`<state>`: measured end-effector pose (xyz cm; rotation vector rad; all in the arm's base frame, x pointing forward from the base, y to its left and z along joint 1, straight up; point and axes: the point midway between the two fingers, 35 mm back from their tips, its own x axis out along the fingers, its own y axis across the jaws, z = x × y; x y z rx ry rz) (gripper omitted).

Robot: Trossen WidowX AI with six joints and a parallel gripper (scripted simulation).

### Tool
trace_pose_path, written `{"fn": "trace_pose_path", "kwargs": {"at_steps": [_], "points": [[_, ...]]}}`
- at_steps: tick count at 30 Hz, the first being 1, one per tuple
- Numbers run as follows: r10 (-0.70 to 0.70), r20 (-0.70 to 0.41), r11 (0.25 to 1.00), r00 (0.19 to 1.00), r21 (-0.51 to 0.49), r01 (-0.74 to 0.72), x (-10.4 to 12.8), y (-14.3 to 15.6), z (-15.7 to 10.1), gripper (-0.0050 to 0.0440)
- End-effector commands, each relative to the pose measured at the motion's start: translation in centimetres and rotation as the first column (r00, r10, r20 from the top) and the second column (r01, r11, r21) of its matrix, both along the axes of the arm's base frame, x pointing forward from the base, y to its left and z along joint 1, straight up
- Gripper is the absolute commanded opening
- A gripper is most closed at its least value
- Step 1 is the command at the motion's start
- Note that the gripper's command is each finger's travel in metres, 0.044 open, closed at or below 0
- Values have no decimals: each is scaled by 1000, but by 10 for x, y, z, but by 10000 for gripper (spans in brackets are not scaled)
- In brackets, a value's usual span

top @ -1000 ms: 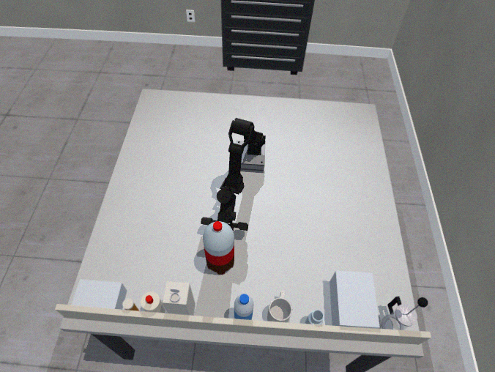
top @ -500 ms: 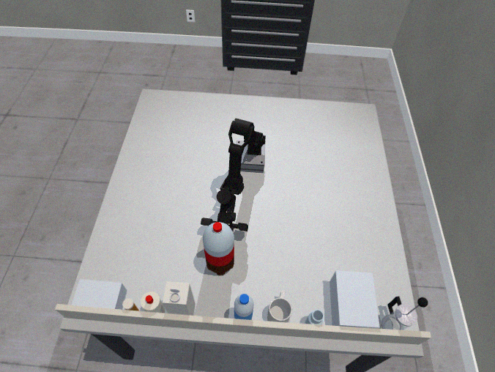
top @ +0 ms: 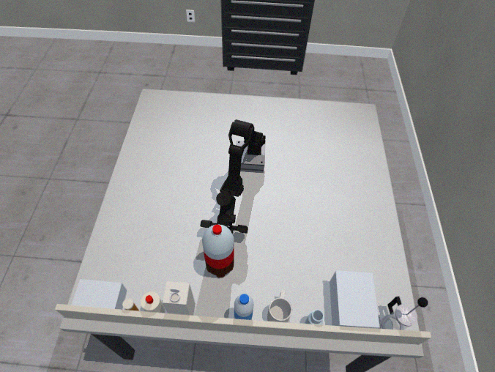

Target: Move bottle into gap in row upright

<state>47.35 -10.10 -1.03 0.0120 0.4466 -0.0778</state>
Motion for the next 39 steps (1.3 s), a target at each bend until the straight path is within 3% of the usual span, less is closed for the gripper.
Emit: {"fn": "trace_pose_path", "kwargs": {"at_steps": [1, 39], "points": [[3, 34, 1000, 999, -6, -3, 10, 1, 11, -50], [3, 35, 1000, 999, -6, -2, 18, 1, 12, -50]]}}
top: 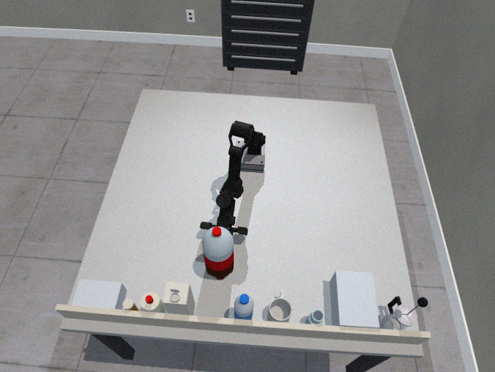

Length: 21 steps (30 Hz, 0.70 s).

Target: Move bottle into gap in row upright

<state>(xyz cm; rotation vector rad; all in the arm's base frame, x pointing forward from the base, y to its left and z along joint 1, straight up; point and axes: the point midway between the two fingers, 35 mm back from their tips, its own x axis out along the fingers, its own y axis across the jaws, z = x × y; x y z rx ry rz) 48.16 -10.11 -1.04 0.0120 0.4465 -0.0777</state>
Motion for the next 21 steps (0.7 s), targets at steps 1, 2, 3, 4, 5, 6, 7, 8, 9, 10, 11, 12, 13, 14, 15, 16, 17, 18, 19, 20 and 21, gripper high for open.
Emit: {"fn": "trace_pose_path", "kwargs": {"at_steps": [1, 2, 3, 4, 5, 6, 7, 8, 9, 10, 11, 12, 13, 14, 15, 16, 17, 18, 19, 20, 21], "points": [[3, 34, 1000, 999, -6, -2, 10, 1, 12, -50], [3, 34, 1000, 999, -6, -2, 10, 1, 12, -50], [3, 38, 1000, 999, -7, -3, 11, 1, 14, -50], [3, 36, 1000, 999, -6, -3, 11, 1, 13, -50], [3, 34, 1000, 999, -6, -2, 11, 1, 12, -50], [2, 34, 1000, 999, -6, -2, 11, 1, 12, -50], [2, 35, 1000, 999, -6, -2, 11, 1, 12, -50], [2, 35, 1000, 999, -6, -2, 12, 1, 12, -50], [3, 34, 1000, 999, -6, -2, 12, 1, 12, -50], [3, 34, 1000, 999, -6, -2, 12, 1, 12, -50], [3, 35, 1000, 999, -6, -2, 12, 1, 12, -50], [3, 35, 1000, 999, -6, -2, 12, 1, 12, -50], [3, 34, 1000, 999, -6, -2, 13, 1, 12, -50], [3, 35, 1000, 999, -6, -2, 13, 1, 12, -50], [3, 35, 1000, 999, -6, -2, 13, 1, 12, -50], [3, 35, 1000, 999, -6, -2, 13, 1, 12, -50], [3, 35, 1000, 999, -6, -2, 14, 1, 12, -50], [3, 35, 1000, 999, -6, -2, 14, 1, 12, -50], [3, 35, 1000, 999, -6, -2, 14, 1, 12, -50], [3, 38, 1000, 999, -7, -3, 14, 1, 14, -50], [3, 36, 1000, 999, -6, -3, 14, 1, 13, -50]]}}
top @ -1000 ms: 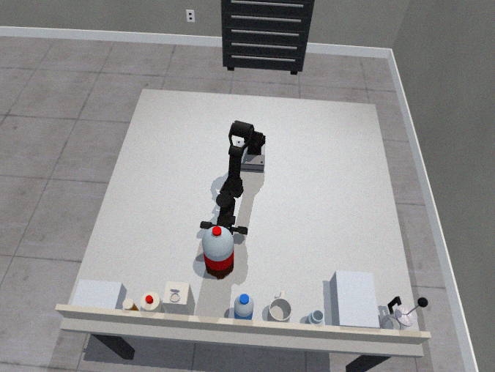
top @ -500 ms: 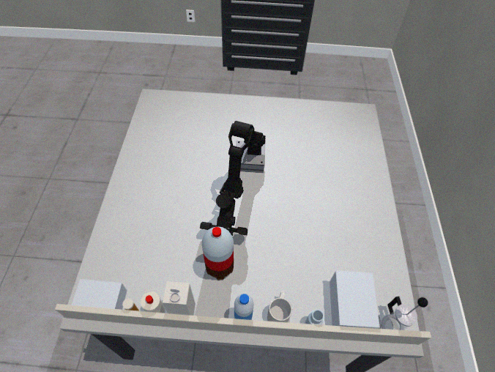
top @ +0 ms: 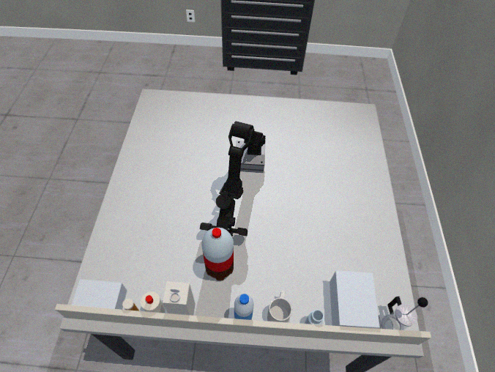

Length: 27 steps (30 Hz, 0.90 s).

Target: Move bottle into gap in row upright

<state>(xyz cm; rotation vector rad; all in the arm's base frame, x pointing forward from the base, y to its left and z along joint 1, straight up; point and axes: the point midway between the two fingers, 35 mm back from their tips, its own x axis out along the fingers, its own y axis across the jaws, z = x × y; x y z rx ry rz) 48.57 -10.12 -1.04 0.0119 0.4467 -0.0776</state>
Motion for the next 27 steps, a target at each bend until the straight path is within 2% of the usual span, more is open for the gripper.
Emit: {"fn": "trace_pose_path", "kwargs": {"at_steps": [1, 27], "points": [[3, 34, 1000, 999, -6, -2, 10, 1, 12, -50], [3, 36, 1000, 999, -6, -2, 22, 1, 13, -50]]}}
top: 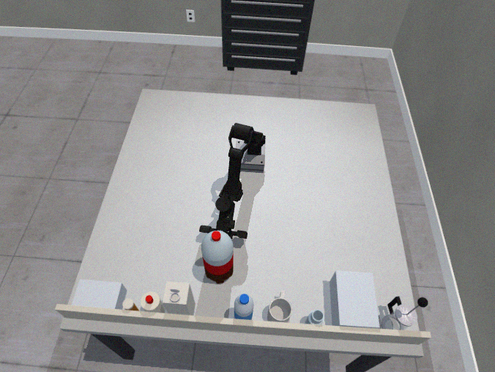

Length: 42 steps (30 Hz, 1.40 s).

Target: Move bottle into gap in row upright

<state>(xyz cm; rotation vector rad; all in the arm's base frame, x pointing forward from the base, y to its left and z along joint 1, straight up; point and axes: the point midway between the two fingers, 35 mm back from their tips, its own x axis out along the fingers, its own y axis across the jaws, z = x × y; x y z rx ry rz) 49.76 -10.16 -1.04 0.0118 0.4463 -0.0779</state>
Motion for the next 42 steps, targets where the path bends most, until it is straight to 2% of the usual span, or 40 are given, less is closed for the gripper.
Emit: {"fn": "trace_pose_path", "kwargs": {"at_steps": [1, 42], "points": [[3, 35, 1000, 999, -6, -3, 10, 1, 13, -50], [3, 35, 1000, 999, -6, -3, 18, 1, 13, -50]]}}
